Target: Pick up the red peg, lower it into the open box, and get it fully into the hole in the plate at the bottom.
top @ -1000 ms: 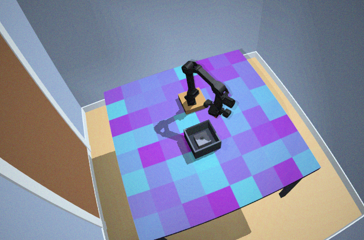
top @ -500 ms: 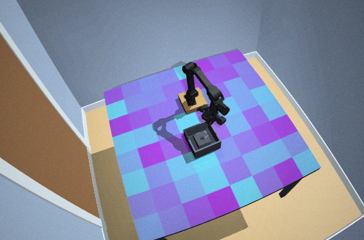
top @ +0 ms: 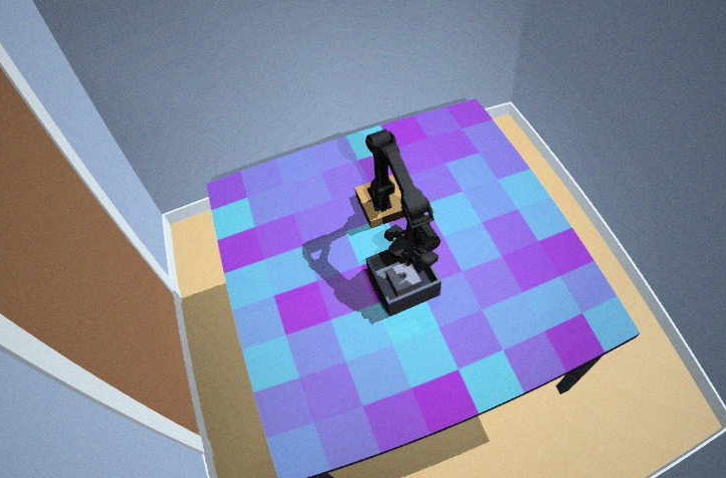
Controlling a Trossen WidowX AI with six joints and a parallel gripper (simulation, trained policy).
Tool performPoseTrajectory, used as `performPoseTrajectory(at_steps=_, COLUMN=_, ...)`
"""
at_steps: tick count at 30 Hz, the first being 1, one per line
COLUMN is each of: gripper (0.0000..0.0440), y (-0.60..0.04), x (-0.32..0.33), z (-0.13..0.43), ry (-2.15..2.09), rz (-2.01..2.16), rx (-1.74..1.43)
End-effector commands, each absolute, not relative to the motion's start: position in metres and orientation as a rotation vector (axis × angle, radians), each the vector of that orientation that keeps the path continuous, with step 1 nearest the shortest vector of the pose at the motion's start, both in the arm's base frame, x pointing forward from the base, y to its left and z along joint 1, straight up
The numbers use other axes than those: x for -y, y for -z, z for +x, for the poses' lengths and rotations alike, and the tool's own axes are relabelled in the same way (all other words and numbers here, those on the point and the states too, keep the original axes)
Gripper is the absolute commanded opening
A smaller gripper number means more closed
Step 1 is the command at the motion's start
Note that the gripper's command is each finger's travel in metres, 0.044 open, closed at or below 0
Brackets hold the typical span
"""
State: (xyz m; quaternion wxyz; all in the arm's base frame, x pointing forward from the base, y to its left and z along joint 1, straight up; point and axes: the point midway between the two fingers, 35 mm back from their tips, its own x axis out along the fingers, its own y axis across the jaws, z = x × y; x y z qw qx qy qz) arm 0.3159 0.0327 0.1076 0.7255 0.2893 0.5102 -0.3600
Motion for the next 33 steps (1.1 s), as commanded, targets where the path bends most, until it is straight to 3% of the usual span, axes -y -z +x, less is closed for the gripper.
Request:
performPoseTrajectory(at_steps=1, gripper=0.0001, y=-0.099, x=-0.024, z=0.322, ry=0.776, rz=0.622, rx=-1.154)
performPoseTrajectory(at_steps=12, gripper=0.0002, y=-0.069, x=-0.011, z=0.329, ry=0.697, rz=0.574, rx=-1.247)
performPoseTrajectory(at_steps=15, gripper=0.004, y=-0.061, x=-0.011, z=0.329, ry=0.676, rz=0.562, rx=-1.278)
performPoseTrajectory(at_steps=20, gripper=0.0156, y=-0.051, x=-0.009, z=0.332, ry=0.664, rz=0.565, rx=-1.311)
performPoseTrajectory(at_steps=31, gripper=0.0167, y=-0.071, x=0.0, z=0.348, ry=0.613, rz=0.527, rx=-1.338)
performPoseTrajectory(at_steps=33, gripper=0.0187, y=-0.074, x=0.0, z=0.353, ry=0.611, rz=0.536, rx=-1.342)
